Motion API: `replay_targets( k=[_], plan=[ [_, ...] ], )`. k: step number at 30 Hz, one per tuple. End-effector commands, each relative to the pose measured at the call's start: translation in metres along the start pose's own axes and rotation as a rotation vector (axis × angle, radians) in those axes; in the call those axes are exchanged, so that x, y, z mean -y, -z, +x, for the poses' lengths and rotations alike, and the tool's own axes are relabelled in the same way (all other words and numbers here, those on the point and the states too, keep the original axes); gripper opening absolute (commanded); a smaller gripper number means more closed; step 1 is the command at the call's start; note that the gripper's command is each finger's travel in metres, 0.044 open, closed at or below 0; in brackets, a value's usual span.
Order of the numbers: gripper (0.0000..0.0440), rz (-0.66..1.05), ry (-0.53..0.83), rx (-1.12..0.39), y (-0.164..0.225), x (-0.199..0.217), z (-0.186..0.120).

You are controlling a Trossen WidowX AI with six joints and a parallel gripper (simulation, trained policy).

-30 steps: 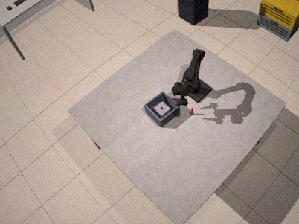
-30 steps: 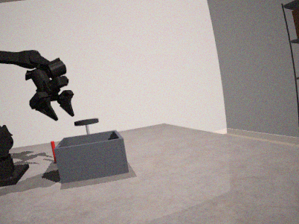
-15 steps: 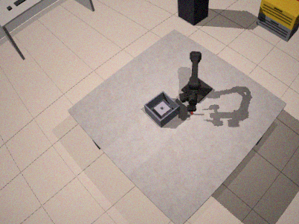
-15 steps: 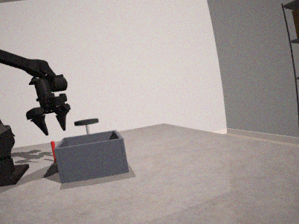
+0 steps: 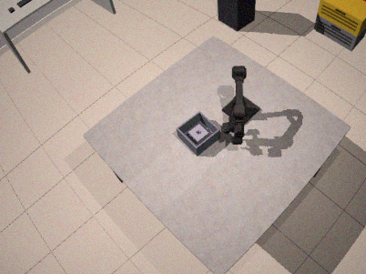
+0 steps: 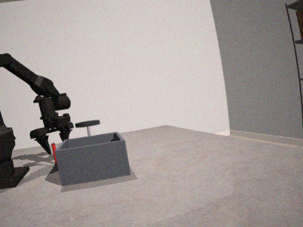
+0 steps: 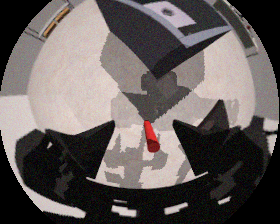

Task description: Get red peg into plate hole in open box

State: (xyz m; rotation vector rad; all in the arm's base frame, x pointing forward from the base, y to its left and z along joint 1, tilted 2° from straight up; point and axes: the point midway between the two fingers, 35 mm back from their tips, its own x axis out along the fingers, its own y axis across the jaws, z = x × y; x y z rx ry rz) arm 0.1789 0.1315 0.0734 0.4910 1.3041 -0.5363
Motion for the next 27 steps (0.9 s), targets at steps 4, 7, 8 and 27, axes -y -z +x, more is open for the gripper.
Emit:
replay_targets(
  k=[4,7,8,27],
  plan=[
    [0.0388,-0.002,0.023,-0.019,0.007,0.002,0.024],
    [0.0309,-0.001,0.043,-0.034,0.010,0.005,0.033],
    [0.0283,0.001,0.050,-0.038,0.010,0.006,0.035],
    [0.0000,0.013,0.092,0.024,-0.014,0.007,0.014]
  ],
)
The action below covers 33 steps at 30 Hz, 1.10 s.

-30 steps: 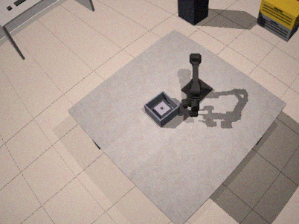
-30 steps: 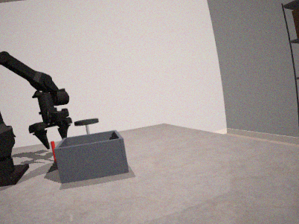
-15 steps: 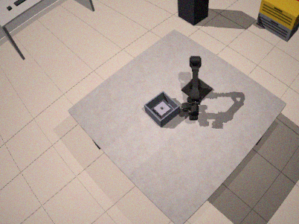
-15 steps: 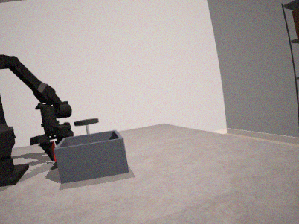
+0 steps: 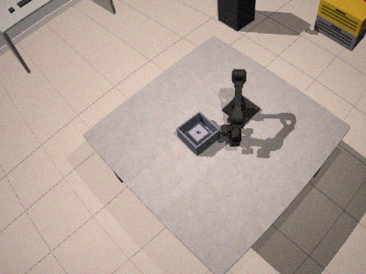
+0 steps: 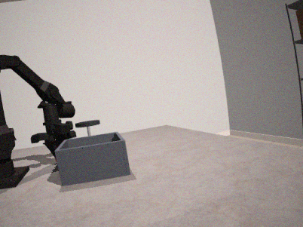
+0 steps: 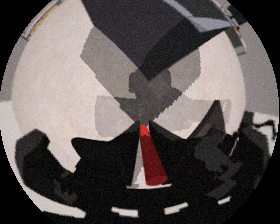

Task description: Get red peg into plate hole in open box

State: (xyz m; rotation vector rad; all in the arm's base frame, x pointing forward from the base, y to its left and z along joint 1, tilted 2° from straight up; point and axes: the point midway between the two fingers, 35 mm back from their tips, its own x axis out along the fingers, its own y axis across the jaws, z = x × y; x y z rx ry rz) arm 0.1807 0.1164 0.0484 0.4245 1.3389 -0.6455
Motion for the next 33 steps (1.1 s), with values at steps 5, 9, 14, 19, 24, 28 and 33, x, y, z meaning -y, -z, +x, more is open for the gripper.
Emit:
replay_targets(
  k=[5,9,14,19,24,28,33],
  plan=[
    [0.0000,0.017,-0.053,0.069,-0.024,-0.002,-0.037],
    [0.0000,0.048,-0.075,0.102,-0.039,-0.002,-0.057],
    [0.0000,0.106,-0.087,0.140,-0.059,0.001,-0.075],
    [0.0000,0.174,-0.092,0.174,-0.082,0.006,-0.083],
    [0.0000,0.234,-0.092,0.203,-0.105,0.010,-0.087],
    [0.0000,0.274,-0.087,0.220,-0.123,0.015,-0.087],
    [0.0000,0.306,-0.075,0.236,-0.144,0.020,-0.081]
  ],
)
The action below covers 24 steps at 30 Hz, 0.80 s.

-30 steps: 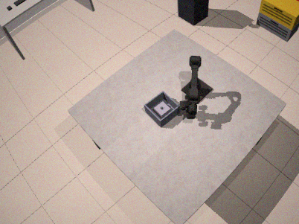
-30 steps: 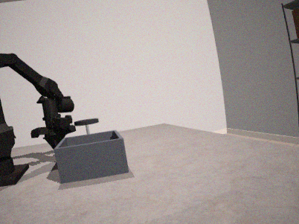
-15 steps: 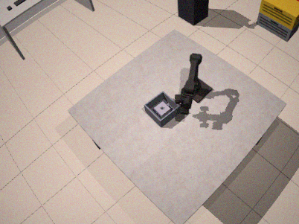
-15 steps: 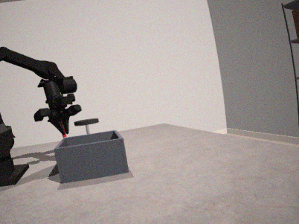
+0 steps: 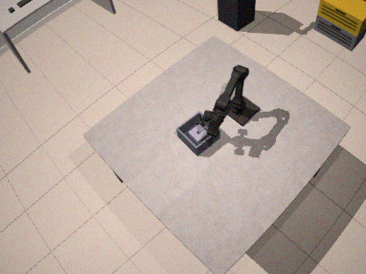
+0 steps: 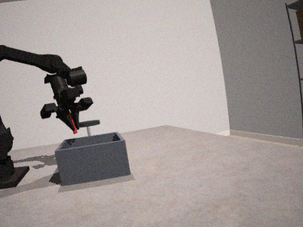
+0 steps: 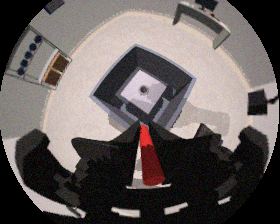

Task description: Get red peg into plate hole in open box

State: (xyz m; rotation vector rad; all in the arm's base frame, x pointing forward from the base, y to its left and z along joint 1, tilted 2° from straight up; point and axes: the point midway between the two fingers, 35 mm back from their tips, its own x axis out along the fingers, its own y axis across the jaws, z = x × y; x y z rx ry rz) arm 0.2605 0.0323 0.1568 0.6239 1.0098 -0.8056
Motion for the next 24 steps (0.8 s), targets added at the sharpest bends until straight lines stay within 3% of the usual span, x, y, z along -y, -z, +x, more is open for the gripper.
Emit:
replay_targets(
  k=[1,24],
  plan=[
    [0.0000,0.010,0.006,0.015,-0.013,-0.003,0.007],
    [0.0000,-0.080,0.031,-0.038,-0.064,0.001,0.074]
  ],
)
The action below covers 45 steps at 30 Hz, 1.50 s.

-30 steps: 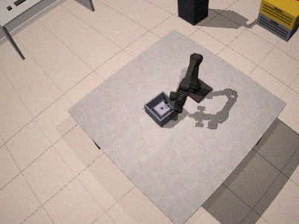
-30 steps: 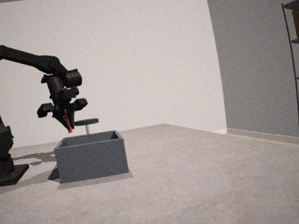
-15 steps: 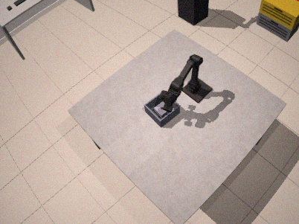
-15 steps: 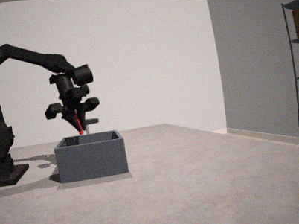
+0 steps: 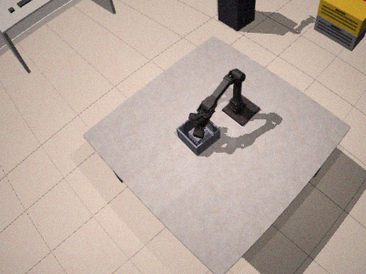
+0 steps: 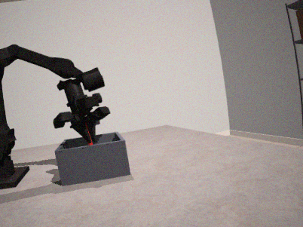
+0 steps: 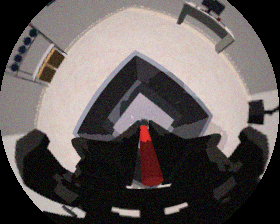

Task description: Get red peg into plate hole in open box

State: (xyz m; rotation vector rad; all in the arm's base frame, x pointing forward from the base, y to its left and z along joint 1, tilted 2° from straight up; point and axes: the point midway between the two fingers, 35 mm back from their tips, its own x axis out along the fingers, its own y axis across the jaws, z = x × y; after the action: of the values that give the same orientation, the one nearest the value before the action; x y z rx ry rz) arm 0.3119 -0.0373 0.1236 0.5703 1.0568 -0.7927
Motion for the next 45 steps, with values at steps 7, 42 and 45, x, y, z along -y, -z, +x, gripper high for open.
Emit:
replay_targets(
  k=[7,42,45],
  plan=[
    [0.0021,-0.087,-0.001,-0.068,0.005,0.001,0.028],
    [0.0227,-0.115,-0.002,-0.267,-0.050,-0.051,-0.009],
    [0.0232,-0.105,0.013,-0.293,-0.053,-0.056,-0.015]
  ],
)
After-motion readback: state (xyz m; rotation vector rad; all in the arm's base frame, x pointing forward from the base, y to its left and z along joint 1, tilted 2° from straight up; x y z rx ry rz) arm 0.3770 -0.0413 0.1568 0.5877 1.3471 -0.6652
